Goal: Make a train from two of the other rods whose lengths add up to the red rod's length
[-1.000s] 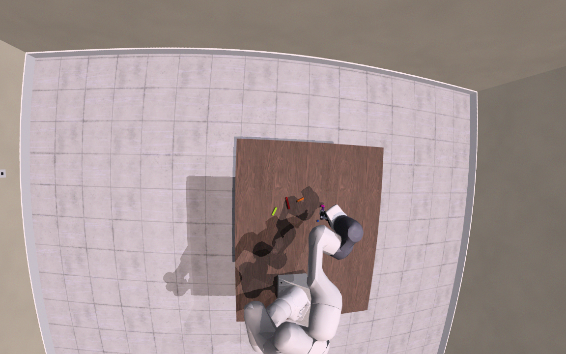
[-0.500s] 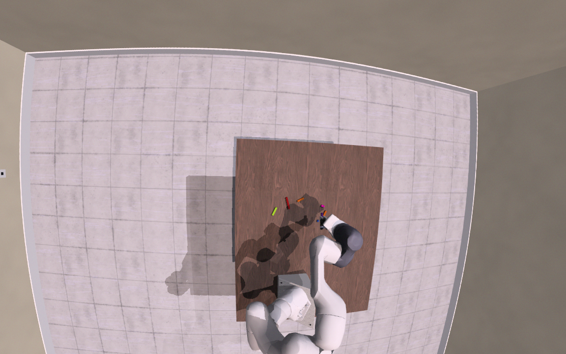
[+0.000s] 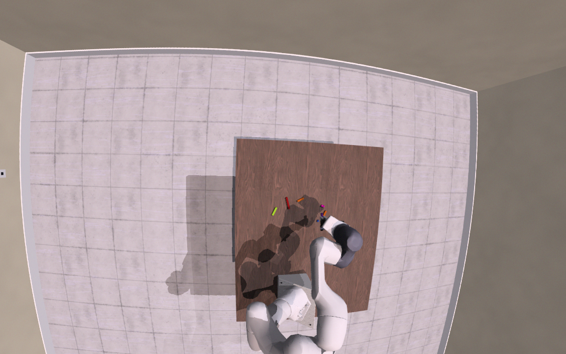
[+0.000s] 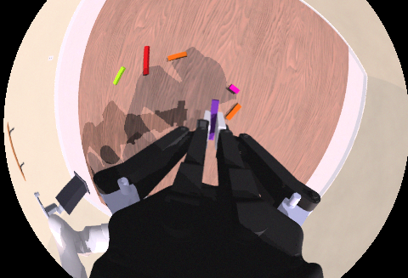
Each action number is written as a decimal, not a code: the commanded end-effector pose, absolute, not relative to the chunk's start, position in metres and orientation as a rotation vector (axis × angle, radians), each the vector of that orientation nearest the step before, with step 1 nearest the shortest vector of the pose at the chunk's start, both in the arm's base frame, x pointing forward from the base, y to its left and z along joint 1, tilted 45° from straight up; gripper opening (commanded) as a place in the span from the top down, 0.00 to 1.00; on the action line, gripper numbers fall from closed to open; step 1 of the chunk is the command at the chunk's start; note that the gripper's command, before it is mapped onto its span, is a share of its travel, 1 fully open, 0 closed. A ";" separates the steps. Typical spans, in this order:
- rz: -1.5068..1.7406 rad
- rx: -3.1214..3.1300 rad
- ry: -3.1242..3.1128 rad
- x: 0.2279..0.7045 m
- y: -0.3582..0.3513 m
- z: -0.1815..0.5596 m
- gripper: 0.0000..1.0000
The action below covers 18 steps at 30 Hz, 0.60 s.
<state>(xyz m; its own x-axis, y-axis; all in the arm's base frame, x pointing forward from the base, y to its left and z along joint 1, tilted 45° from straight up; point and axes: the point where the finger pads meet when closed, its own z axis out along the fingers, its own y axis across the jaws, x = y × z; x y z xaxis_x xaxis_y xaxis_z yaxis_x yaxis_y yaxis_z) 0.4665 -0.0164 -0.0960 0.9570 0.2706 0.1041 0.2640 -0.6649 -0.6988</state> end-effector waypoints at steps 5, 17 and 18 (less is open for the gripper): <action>-0.001 -2.324 -0.399 0.465 -0.008 -0.104 0.97; -0.001 -2.324 -0.399 0.460 0.020 -0.134 0.97; -0.001 -2.324 -0.399 0.459 0.023 -0.137 0.97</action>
